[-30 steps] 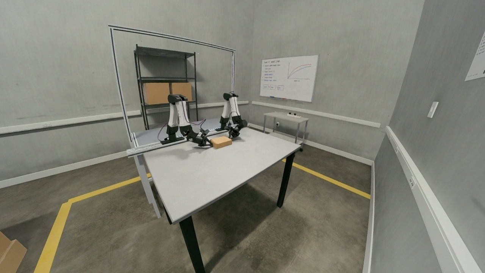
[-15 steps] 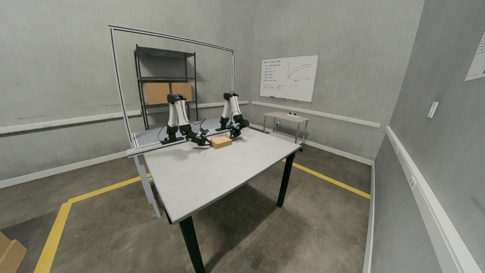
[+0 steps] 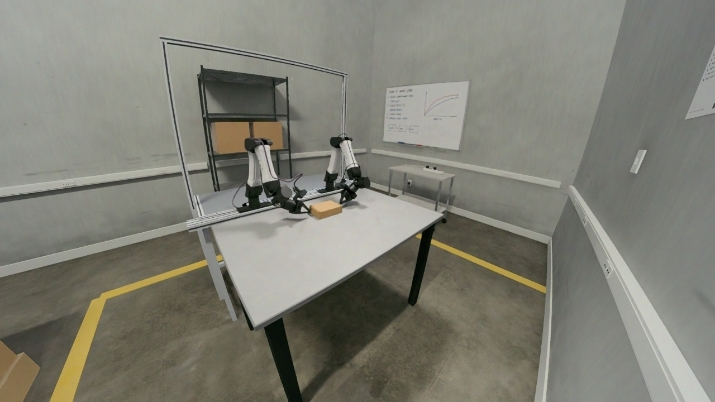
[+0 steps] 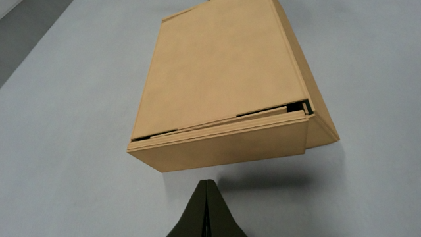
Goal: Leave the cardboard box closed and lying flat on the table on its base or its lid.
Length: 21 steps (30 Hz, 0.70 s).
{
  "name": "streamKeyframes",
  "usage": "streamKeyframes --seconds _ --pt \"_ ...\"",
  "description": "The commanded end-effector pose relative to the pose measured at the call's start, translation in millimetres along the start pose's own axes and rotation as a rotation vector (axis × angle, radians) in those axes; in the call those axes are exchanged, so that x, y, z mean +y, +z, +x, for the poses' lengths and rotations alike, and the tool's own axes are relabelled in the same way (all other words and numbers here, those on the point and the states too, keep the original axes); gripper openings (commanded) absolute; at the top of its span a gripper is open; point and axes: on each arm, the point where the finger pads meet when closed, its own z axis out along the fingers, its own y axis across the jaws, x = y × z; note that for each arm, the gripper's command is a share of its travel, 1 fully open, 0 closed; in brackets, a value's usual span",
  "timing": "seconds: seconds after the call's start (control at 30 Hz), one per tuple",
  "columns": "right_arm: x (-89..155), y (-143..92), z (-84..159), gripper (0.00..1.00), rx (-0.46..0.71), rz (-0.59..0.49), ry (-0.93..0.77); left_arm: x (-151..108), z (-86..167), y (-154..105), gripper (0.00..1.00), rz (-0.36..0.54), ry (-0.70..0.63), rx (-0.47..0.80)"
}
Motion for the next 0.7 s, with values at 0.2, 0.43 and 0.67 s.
streamKeyframes --seconds 0.2,0.43,0.67 --pt "-11 -16 -9 0.01 -0.011 -0.034 0.051 0 0 -11 0.01 0.059 -0.086 -0.012" --pt "-11 -20 -8 0.01 -0.010 -0.059 0.093 1 2 -16 0.01 0.082 -0.124 -0.006" --pt "-5 -23 2 0.01 -0.004 -0.109 0.181 2 4 -23 0.01 0.116 -0.177 0.002"
